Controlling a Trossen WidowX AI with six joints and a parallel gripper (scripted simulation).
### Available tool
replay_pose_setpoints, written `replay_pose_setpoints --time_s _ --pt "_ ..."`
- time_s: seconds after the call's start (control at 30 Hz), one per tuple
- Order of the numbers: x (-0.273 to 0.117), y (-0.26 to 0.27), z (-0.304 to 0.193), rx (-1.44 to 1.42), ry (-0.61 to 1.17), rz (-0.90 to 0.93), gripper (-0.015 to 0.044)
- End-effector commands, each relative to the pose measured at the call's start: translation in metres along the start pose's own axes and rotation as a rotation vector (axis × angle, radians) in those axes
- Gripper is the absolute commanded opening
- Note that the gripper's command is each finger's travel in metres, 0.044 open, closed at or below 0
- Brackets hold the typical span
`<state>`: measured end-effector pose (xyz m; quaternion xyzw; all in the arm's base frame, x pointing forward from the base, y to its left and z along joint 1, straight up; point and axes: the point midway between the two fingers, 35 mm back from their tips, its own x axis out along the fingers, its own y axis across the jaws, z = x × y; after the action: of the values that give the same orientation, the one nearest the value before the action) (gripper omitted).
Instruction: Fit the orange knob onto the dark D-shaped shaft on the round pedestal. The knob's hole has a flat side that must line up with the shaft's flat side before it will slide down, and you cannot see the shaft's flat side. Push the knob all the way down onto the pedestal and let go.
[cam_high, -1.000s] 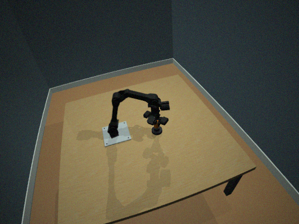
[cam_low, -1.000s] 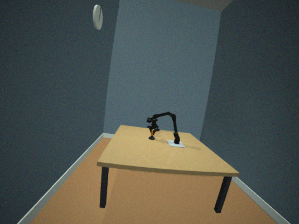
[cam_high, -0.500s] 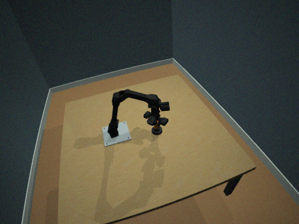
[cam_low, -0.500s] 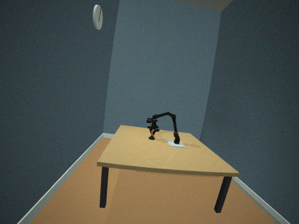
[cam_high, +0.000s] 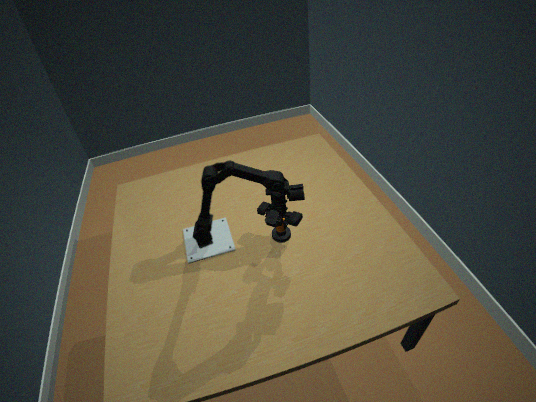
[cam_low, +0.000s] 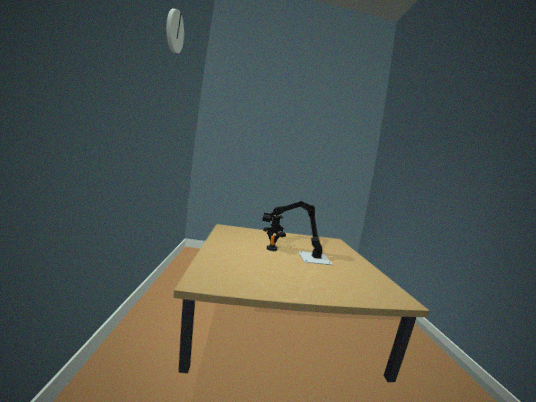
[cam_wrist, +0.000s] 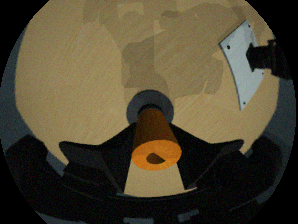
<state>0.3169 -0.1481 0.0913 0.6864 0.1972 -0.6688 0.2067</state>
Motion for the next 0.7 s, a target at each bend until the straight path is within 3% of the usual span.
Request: replay_pose_setpoints --time_s 0.0,0.07,0.6,0.67 --pt "-0.0003 0.0 0.0 0.002 0.0 0.0 0.0" --pt "-0.0003 0.0 0.0 0.002 0.0 0.0 0.0" --pt "-0.0003 0.0 0.0 0.002 0.0 0.0 0.042" --pt "-0.0003 0.0 0.0 0.002 0.0 0.0 0.044"
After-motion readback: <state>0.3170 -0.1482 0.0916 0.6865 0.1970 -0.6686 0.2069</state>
